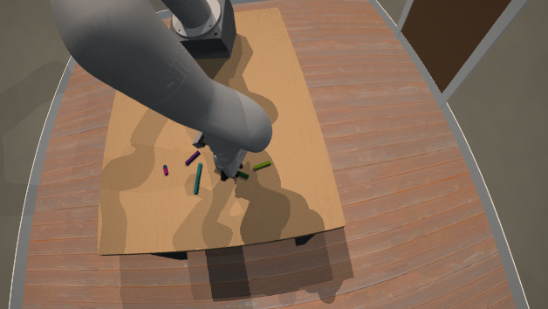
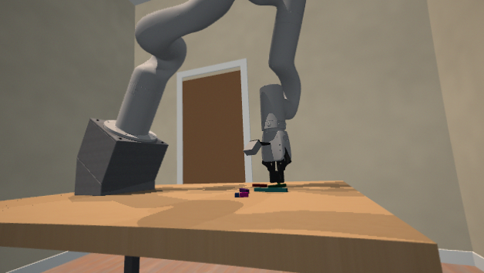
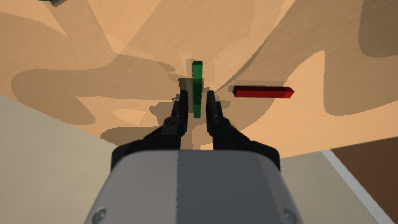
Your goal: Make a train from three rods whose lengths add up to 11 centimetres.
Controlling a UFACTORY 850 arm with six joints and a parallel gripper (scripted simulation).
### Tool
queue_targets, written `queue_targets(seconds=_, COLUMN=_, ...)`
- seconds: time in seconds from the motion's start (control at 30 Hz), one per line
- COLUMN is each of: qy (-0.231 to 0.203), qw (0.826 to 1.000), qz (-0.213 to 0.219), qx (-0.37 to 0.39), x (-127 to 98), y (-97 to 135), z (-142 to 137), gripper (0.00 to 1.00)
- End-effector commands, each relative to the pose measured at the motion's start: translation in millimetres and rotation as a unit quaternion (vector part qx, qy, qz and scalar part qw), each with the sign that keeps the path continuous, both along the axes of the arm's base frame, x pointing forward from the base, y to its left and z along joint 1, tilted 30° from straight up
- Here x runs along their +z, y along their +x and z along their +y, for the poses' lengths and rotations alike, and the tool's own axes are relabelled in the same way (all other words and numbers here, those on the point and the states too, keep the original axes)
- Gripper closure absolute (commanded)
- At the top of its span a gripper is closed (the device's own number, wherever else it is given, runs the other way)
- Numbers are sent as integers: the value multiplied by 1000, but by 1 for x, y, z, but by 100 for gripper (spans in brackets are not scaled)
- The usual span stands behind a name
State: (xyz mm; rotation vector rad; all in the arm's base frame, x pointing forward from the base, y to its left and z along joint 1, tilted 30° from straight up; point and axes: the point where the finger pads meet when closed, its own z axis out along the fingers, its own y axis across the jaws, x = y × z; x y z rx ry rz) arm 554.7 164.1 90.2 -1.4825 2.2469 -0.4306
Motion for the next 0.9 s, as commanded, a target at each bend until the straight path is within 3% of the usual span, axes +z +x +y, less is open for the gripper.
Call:
queue_targets(seconds=0.0, qy=0, qw=1000, qz=-1, qx=0, x=1, y=0, z=0, gripper=76)
queue_targets(seconds=0.87, qy=0, qw=1000, qz=-1, qx=0, x=-11, y=7, z=0, gripper=76)
